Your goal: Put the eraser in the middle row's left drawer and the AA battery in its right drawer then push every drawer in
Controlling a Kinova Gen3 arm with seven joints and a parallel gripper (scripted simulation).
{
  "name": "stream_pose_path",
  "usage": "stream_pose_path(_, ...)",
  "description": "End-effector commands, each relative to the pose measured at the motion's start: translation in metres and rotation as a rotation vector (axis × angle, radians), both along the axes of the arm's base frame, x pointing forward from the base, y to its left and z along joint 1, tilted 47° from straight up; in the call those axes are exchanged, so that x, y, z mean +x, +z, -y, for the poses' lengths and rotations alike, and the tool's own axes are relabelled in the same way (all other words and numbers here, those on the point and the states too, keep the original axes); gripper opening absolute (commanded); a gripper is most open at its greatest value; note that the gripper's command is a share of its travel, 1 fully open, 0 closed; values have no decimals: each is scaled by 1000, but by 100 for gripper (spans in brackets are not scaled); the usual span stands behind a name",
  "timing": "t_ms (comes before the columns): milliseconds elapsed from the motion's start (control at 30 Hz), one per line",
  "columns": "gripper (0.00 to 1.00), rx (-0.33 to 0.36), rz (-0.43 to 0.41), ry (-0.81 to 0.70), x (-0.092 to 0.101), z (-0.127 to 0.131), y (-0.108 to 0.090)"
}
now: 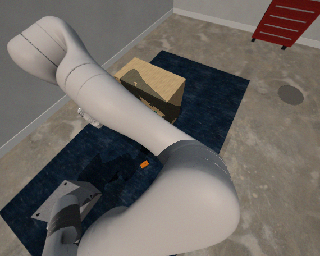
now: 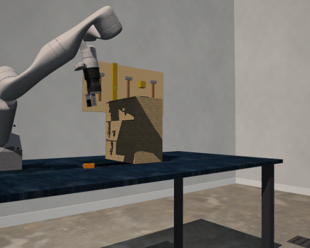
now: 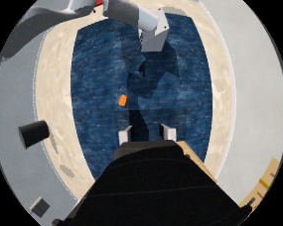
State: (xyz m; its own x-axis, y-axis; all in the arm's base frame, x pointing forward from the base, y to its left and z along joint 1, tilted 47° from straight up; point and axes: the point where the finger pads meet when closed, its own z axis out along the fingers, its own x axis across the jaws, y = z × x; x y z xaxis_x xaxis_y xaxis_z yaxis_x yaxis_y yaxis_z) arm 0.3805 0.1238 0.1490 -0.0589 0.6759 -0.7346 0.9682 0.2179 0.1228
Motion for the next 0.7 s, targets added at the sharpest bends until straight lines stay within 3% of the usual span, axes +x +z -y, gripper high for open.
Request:
stream_pose_path(0, 100, 4, -14, -23, 2, -3, -1)
stream_pose_path(667, 100, -2, -87, -102, 1, -6, 2)
